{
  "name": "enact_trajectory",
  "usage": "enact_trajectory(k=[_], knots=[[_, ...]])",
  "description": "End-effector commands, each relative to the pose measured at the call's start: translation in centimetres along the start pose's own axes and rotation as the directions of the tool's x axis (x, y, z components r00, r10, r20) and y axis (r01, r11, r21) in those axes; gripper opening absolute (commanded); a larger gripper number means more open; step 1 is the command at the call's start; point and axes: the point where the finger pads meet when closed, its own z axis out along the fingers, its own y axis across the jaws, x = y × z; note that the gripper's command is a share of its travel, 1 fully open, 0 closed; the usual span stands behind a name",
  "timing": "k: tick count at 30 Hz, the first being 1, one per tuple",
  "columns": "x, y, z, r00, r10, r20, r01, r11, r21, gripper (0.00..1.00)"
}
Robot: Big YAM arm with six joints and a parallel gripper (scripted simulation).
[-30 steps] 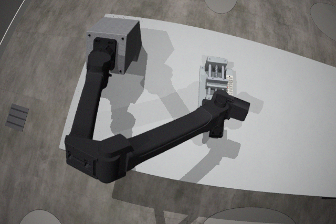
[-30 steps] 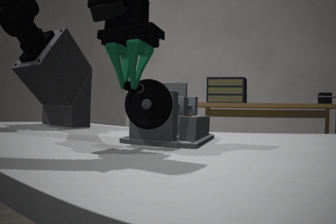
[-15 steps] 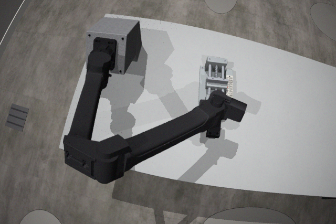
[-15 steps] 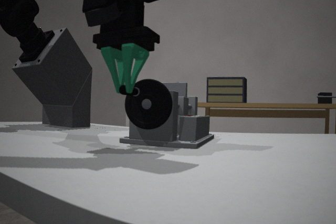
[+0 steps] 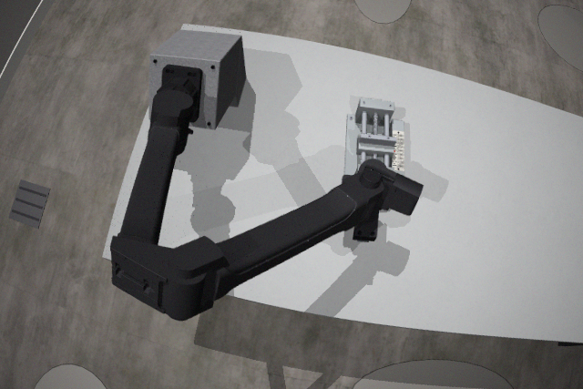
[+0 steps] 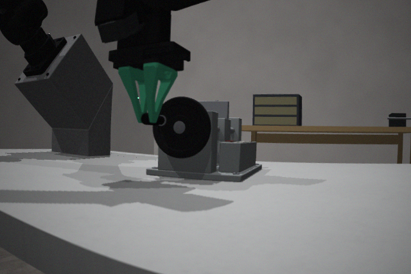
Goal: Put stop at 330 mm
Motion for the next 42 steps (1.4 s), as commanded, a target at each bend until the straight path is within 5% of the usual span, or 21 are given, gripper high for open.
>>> enact_trajectory(k=[1, 42], knots=[[0.5, -1.6, 2.0, 1.0, -0.02, -0.004, 0.021, 0.999, 0.042, 0.06], [0.0, 2.0, 5.2, 1.0, -0.011, -0.003, 0.011, 0.999, 0.041, 0.06]])
